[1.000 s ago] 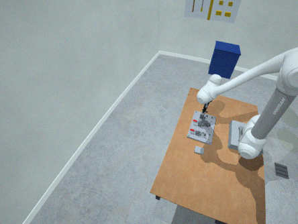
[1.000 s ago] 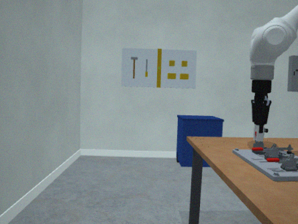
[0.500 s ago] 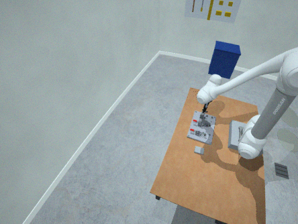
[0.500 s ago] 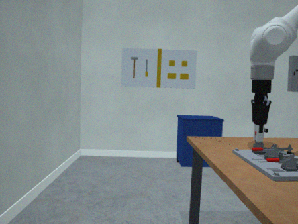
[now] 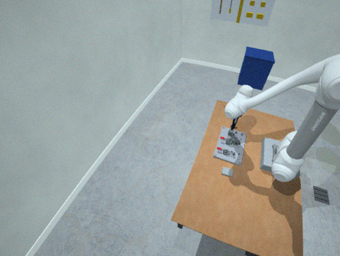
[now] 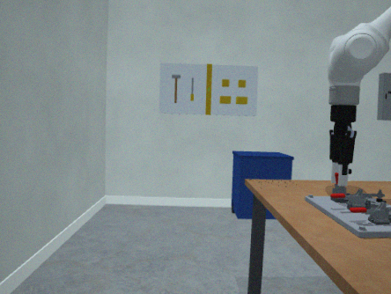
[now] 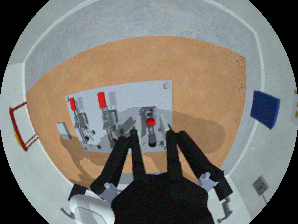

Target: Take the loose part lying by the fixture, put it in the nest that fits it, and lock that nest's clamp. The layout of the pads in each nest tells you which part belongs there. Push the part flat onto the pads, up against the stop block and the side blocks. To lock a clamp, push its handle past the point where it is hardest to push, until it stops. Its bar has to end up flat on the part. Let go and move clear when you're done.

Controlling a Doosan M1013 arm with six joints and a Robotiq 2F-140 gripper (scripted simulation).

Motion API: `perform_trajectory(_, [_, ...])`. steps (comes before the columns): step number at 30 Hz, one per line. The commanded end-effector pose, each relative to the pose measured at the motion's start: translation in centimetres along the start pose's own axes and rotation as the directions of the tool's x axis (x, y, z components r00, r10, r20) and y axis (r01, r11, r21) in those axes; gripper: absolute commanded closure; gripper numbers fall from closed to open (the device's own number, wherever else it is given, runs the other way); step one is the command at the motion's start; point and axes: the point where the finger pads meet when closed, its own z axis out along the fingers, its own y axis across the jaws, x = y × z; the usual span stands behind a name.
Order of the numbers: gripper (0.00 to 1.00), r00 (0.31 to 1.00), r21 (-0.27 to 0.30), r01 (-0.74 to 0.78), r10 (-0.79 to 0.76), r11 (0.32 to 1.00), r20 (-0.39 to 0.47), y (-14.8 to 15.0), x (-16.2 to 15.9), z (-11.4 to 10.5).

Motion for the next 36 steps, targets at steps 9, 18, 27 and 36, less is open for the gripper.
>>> perform_trajectory(9, [0.65, 1.0, 0.0, 0.0, 0.0, 1.0, 0.0, 0.0, 0.0, 0.0])
perform_trajectory(18, [0.65, 1.0, 0.0, 0.0, 0.0, 1.0, 0.0, 0.0, 0.0, -0.4])
perform_trajectory(27, [0.65, 1.0, 0.0, 0.0, 0.0, 1.0, 0.0, 0.0, 0.0, -3.5])
perform_trajectory(36, [0.65, 1.0, 0.0, 0.0, 0.0, 1.0, 0.0, 0.0, 0.0, -5.7])
